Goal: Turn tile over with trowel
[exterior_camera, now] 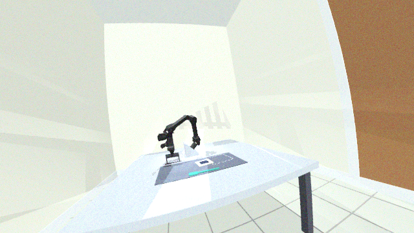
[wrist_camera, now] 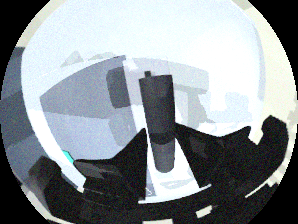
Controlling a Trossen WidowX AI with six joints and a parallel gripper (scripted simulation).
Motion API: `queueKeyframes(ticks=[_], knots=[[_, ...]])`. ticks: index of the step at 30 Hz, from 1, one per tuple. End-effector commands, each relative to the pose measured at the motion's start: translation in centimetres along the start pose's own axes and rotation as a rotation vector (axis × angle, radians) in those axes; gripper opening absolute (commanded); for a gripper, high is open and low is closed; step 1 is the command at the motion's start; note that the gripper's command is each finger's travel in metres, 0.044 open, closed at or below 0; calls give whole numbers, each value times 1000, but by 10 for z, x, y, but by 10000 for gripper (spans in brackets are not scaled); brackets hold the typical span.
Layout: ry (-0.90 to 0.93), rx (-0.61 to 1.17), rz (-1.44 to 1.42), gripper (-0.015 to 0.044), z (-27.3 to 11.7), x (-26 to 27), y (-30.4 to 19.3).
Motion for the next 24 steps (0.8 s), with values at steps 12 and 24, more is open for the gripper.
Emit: queueKeyframes(ticks=[12, 24], knots=[[5, 2, 5, 130, 1, 0, 0], [5, 1, -100, 130, 1, 0, 0]])
Point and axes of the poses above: the point midway between the two fingers, 35 mm back from their tips, its own z axis out along the fingers, its own x axis across the jaws, y = z × x, the point moved 4 cm from there along -z, back along the fingers, and after that the axes turned 9 degrees about -z, right-handed, at the moved point
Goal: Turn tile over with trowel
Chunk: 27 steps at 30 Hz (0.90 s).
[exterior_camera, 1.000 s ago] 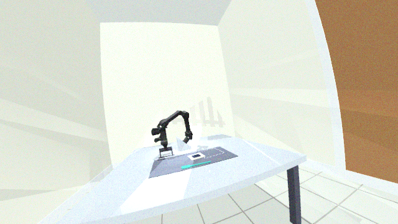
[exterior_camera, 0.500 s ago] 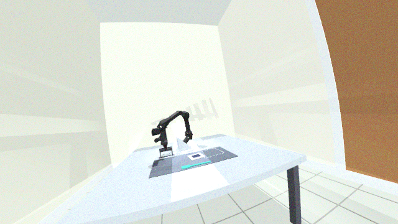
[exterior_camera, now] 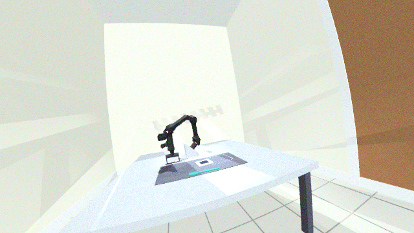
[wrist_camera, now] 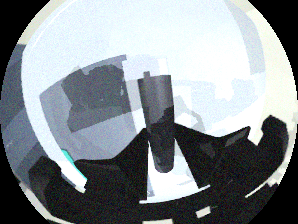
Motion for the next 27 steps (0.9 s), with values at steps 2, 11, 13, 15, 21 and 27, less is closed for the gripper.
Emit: queueKeyframes(ticks=[2, 11, 13, 15, 21, 27], knots=[[6, 1, -140, 130, 1, 1, 0], [6, 1, -410, 130, 1, 1, 0], [6, 1, -470, 130, 1, 1, 0], [6, 0, -530, 130, 1, 1, 0], [6, 0, -710, 130, 1, 1, 0], [6, -1, -890, 130, 1, 1, 0]])
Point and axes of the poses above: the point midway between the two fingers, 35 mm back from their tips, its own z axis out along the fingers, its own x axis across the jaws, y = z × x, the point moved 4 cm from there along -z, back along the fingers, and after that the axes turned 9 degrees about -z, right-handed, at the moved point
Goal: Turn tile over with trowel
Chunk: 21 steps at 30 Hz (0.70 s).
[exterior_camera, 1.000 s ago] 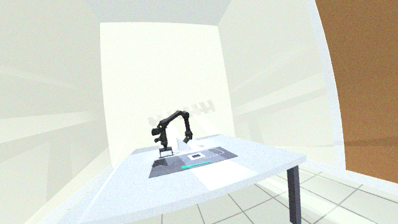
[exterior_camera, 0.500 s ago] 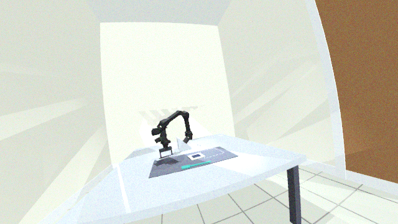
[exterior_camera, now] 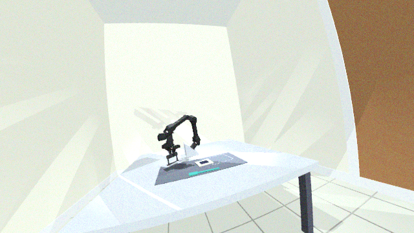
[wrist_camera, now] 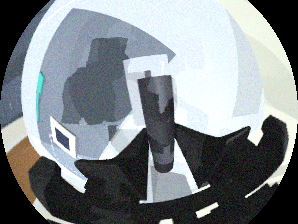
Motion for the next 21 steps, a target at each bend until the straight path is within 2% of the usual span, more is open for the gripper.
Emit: queueKeyframes(ticks=[1, 9, 16, 21], knots=[[4, 3, -141, 130, 1, 1, 0], [5, 3, -376, 130, 1, 1, 0], [5, 3, -396, 130, 1, 1, 0], [5, 3, -396, 261, 1, 1, 0]])
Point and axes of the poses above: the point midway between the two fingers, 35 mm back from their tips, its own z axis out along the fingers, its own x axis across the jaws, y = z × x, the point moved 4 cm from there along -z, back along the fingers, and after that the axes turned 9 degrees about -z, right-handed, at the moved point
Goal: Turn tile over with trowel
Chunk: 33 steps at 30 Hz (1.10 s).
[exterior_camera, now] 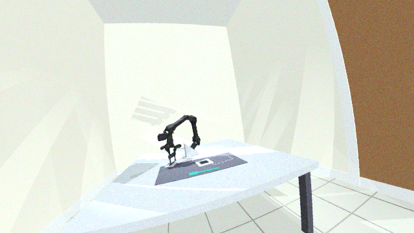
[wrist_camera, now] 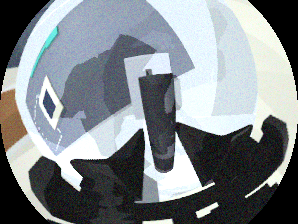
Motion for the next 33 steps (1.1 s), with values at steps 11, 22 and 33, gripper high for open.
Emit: queueKeyframes(ticks=[11, 22, 33], knots=[[2, 0, -9, 270, 0, 0, 0], [2, 0, -19, 270, -23, 1, -1], [2, 0, -8, 270, -46, 1, -2]])
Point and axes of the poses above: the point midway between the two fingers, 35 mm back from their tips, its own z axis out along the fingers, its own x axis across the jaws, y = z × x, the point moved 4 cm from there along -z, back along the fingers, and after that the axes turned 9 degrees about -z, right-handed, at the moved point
